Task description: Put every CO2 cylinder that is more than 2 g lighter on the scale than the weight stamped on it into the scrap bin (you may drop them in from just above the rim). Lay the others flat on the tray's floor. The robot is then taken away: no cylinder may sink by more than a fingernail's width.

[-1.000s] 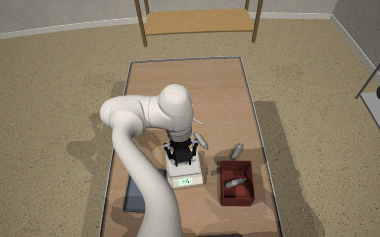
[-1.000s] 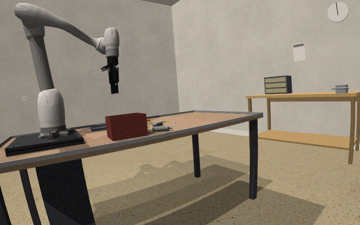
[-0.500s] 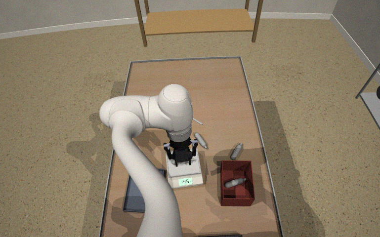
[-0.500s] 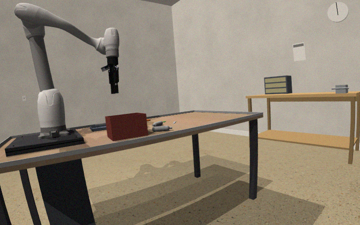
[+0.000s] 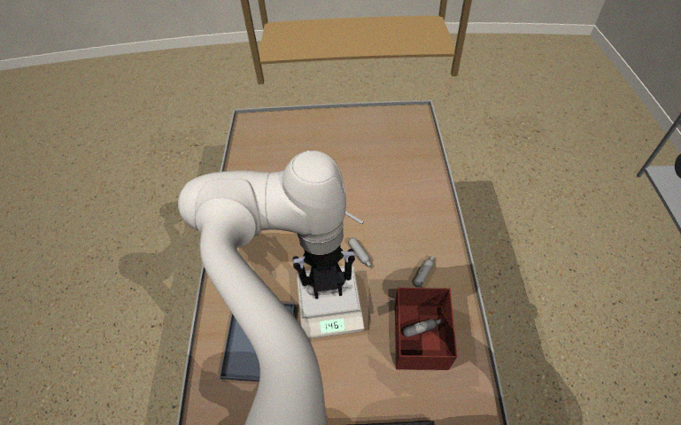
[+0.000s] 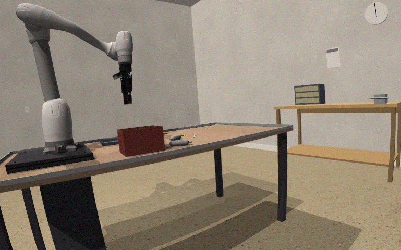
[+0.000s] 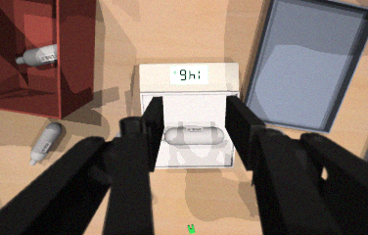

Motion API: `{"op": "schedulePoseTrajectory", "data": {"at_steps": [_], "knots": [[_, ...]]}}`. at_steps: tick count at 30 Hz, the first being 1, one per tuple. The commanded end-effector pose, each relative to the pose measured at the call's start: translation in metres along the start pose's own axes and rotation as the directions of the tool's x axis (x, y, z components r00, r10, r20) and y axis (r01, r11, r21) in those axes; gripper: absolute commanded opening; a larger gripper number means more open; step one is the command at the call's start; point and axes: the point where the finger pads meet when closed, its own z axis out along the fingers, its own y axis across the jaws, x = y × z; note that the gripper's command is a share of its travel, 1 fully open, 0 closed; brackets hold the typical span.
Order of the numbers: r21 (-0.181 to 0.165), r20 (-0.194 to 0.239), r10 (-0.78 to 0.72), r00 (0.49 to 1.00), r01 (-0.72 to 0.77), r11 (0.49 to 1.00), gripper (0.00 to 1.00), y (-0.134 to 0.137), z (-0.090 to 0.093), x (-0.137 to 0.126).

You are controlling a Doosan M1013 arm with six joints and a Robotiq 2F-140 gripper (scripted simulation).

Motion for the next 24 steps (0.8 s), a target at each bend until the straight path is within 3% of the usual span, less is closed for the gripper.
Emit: {"op": "schedulePoseTrajectory", "data": {"at_steps": [1, 16, 20, 24], "knots": [[0.000, 0.001, 0.000, 1.000, 0.000, 1.000, 0.40, 0.000, 0.000, 0.000], [0.000, 0.001, -0.016, 1.000, 0.016, 1.000, 0.40, 0.000, 0.000, -0.001], [0.000, 0.001, -0.162, 0.987, 0.162, 0.987, 0.40, 0.000, 0.006, -0.011], [0.001, 0.001, -0.430, 0.903, 0.430, 0.903, 0.40, 0.000, 0.021, -0.033]]}}
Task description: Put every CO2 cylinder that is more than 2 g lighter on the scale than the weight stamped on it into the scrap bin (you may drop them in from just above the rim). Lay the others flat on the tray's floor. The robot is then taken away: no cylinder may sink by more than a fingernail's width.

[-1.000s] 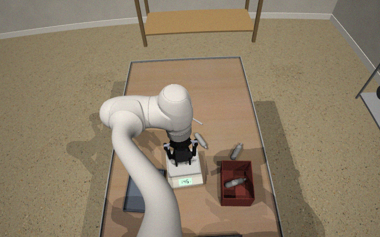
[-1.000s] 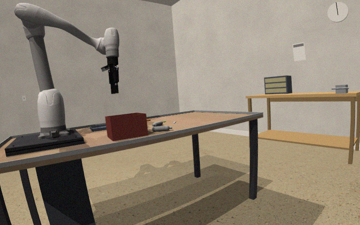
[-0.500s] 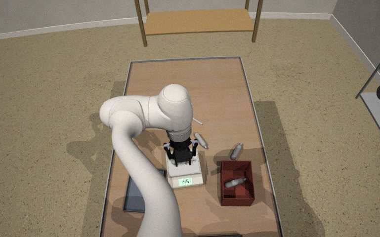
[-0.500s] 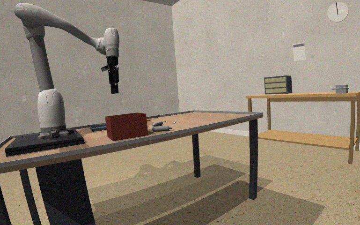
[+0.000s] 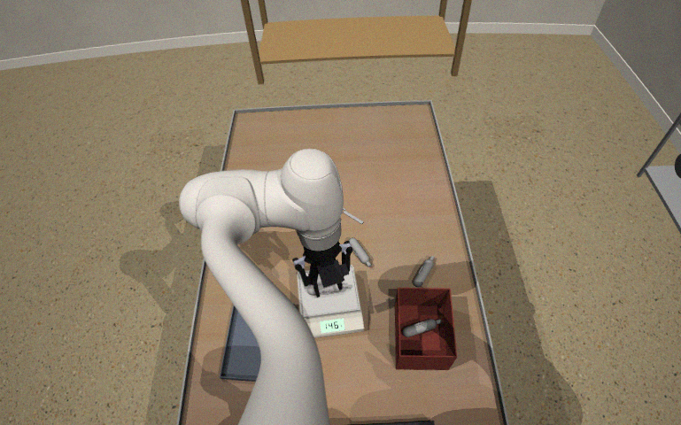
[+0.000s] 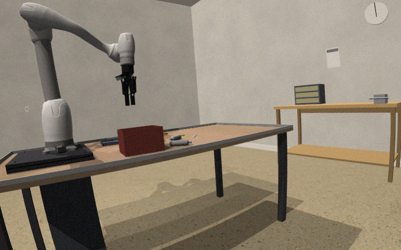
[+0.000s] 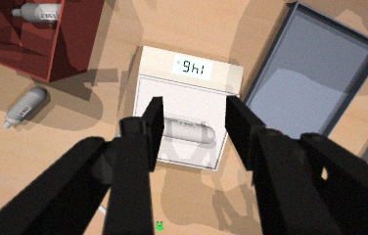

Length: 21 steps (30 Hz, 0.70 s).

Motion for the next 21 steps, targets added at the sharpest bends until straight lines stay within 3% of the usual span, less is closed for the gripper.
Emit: {"op": "schedulePoseTrajectory", "data": {"at_steps": [1, 4, 5, 8, 12, 19, 21], "knots": [[-0.006, 0.005, -0.275, 0.961, 0.275, 0.961, 0.40, -0.005, 0.016, -0.024], [-0.004, 0.005, -0.327, 0.945, 0.327, 0.945, 0.40, -0.007, 0.021, -0.030], [-0.002, 0.005, -0.476, 0.880, 0.476, 0.880, 0.40, -0.008, 0.026, -0.037], [0.004, 0.000, -0.593, 0.806, 0.593, 0.806, 0.40, -0.012, 0.041, -0.056], [0.009, -0.006, -0.755, 0.656, 0.755, 0.656, 0.40, -0.015, 0.059, -0.076], [0.005, -0.003, -0.945, 0.327, 0.945, 0.327, 0.40, -0.017, 0.068, -0.086], [0.005, -0.003, -0.945, 0.327, 0.945, 0.327, 0.40, -0.017, 0.068, -0.086]]}}
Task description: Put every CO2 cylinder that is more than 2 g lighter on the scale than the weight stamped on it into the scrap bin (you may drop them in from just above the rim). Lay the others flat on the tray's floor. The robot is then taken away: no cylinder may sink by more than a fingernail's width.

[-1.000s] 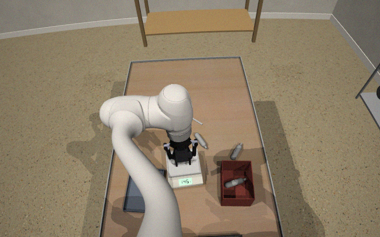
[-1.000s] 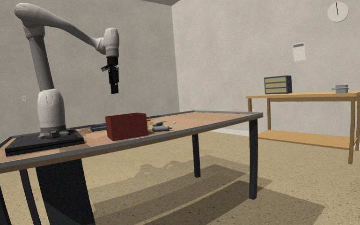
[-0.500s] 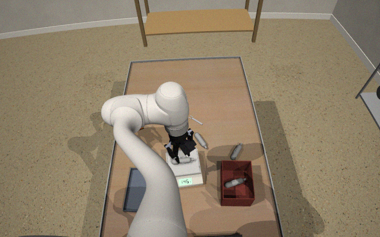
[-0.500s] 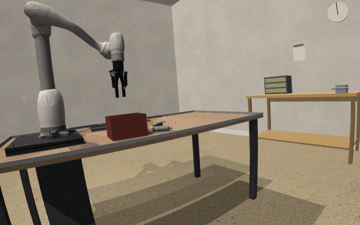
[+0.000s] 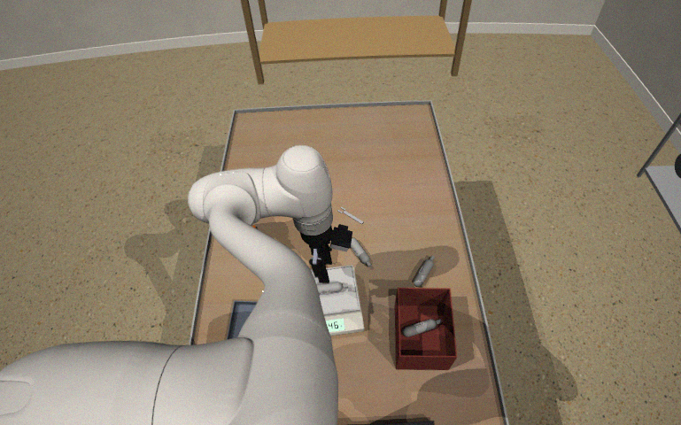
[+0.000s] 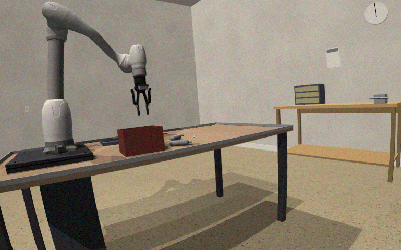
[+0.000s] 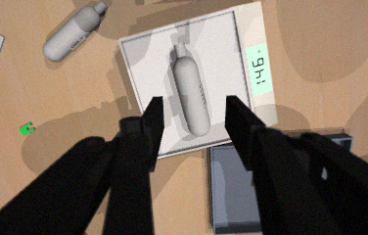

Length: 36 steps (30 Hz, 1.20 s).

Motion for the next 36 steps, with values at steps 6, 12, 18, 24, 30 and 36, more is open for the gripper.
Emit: {"op": "schedulePoseTrajectory", "data": {"at_steps": [6, 12, 18, 24, 30, 36], "knots": [[-0.003, 0.048, -0.235, 0.971, 0.235, 0.972, 0.40, -0.002, 0.003, -0.001], [-0.003, 0.048, -0.235, 0.971, 0.235, 0.972, 0.40, -0.002, 0.014, -0.001], [-0.003, 0.048, -0.235, 0.971, 0.235, 0.972, 0.40, -0.001, 0.028, -0.002], [-0.003, 0.048, -0.235, 0.971, 0.235, 0.972, 0.40, -0.001, 0.054, -0.003], [-0.003, 0.048, -0.235, 0.971, 0.235, 0.972, 0.40, -0.001, 0.081, -0.004], [-0.003, 0.048, -0.235, 0.971, 0.235, 0.972, 0.40, -0.001, 0.094, -0.004]]}}
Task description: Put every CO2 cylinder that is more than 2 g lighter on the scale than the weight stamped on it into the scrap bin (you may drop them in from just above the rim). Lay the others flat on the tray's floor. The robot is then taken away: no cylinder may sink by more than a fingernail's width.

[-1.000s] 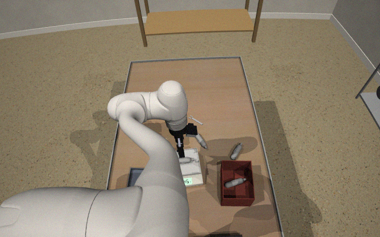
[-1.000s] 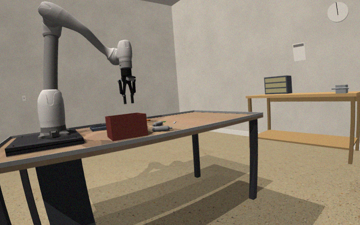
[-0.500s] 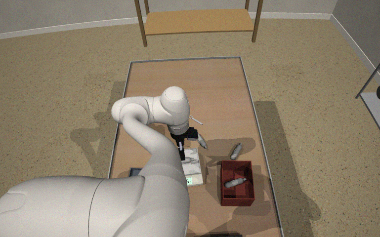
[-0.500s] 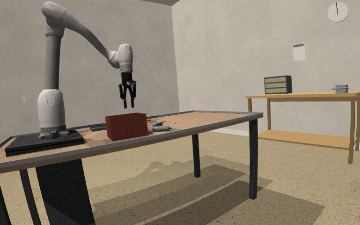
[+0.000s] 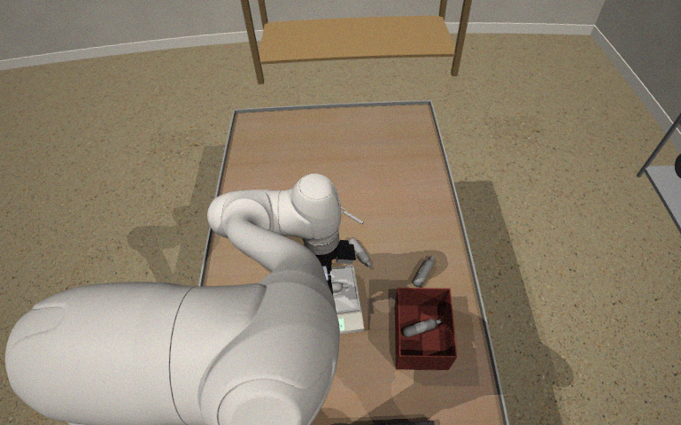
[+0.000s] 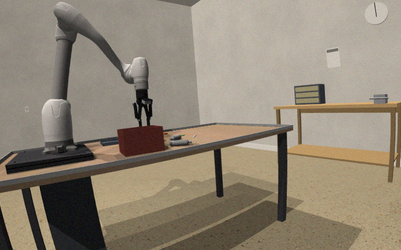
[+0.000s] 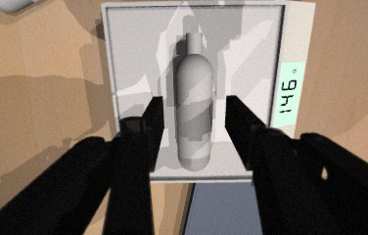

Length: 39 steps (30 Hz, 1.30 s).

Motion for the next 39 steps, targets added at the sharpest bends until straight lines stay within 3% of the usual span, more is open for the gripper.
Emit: {"op": "schedulePoseTrajectory", "data": {"at_steps": [1, 8, 20, 21, 33, 39], "knots": [[0.001, 0.000, 0.000, 1.000, 0.000, 1.000, 0.40, 0.000, 0.008, 0.000], [0.001, 0.000, 0.000, 1.000, 0.000, 1.000, 0.40, 0.000, 0.019, 0.000], [0.001, 0.000, 0.000, 1.000, 0.000, 1.000, 0.40, 0.000, 0.020, 0.000], [0.001, 0.000, 0.000, 1.000, 0.000, 1.000, 0.10, 0.000, 0.020, 0.000], [0.001, 0.000, 0.000, 1.000, 0.000, 1.000, 0.10, 0.000, 0.018, 0.000], [0.001, 0.000, 0.000, 1.000, 0.000, 1.000, 0.10, 0.000, -0.001, 0.000]]}}
